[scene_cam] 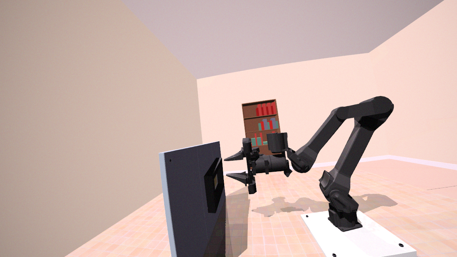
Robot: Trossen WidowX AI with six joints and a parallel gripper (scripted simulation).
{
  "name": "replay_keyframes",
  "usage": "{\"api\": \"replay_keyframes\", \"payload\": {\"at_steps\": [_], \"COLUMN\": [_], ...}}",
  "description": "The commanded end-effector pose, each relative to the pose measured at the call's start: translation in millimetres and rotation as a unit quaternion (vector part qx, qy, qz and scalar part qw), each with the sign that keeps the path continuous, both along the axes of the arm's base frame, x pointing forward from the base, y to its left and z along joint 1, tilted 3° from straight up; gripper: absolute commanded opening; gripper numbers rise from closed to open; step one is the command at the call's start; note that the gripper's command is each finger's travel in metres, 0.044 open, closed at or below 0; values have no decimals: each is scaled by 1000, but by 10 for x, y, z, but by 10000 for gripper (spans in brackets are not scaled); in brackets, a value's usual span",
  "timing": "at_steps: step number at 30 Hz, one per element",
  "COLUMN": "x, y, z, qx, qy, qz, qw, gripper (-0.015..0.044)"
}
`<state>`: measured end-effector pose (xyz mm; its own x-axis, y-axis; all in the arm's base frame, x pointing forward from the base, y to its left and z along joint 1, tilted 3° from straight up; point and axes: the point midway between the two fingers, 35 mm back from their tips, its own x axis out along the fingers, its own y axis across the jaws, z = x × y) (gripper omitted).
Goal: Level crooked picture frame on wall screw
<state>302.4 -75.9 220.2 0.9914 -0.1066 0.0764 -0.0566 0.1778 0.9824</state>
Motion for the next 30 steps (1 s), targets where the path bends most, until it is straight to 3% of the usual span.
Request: {"api": "replay_keyframes", "payload": {"at_steps": [1, 30], "x": [28, 246], "y": [-11, -38], "z": [6, 39], "qx": [-2, -2], "qy": [-1, -2], "qz": [-3, -3], "qw": [1000, 1000], "gripper": [260, 260]}}
